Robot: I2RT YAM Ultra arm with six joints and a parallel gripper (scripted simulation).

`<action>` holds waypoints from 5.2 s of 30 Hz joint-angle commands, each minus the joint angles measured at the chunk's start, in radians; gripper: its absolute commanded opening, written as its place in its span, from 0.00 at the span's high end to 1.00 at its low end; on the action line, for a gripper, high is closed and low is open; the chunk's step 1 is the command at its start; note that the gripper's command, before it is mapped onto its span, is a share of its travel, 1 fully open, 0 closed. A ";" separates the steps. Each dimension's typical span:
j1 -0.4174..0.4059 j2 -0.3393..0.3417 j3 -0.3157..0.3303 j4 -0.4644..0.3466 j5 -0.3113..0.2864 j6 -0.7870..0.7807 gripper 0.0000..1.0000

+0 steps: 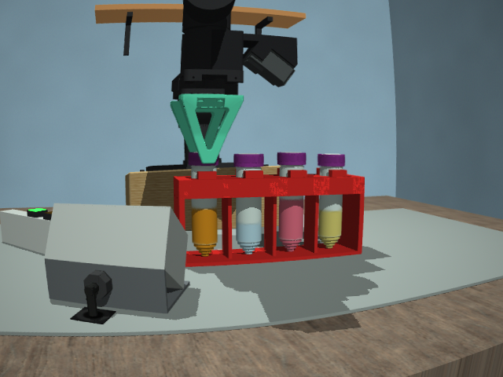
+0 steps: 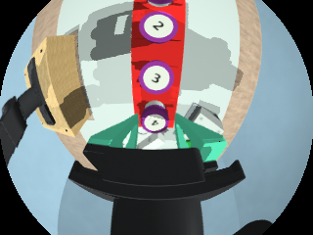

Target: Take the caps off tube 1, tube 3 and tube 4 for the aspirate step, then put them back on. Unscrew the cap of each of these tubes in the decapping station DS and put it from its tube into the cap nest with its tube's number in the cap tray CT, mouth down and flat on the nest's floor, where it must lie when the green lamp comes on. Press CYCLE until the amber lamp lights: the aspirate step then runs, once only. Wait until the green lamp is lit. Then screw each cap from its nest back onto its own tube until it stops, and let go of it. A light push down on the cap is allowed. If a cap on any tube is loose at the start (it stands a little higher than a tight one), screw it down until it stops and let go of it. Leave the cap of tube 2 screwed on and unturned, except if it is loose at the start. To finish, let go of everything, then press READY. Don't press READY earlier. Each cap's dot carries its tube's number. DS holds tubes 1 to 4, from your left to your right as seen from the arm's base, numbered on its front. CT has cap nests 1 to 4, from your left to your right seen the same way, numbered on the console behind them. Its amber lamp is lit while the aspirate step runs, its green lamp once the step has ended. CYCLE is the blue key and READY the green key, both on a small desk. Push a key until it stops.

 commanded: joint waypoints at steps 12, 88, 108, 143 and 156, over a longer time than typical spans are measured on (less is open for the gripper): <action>-0.001 -0.010 -0.002 0.003 -0.001 -0.003 1.00; -0.001 -0.008 -0.006 0.009 -0.001 2.847 1.00; -0.001 -0.007 -0.007 0.010 -0.001 3.488 1.00; -0.001 -0.009 -0.009 0.010 -0.001 2.340 0.51; -0.002 -0.011 -0.011 0.010 -0.001 1.821 0.51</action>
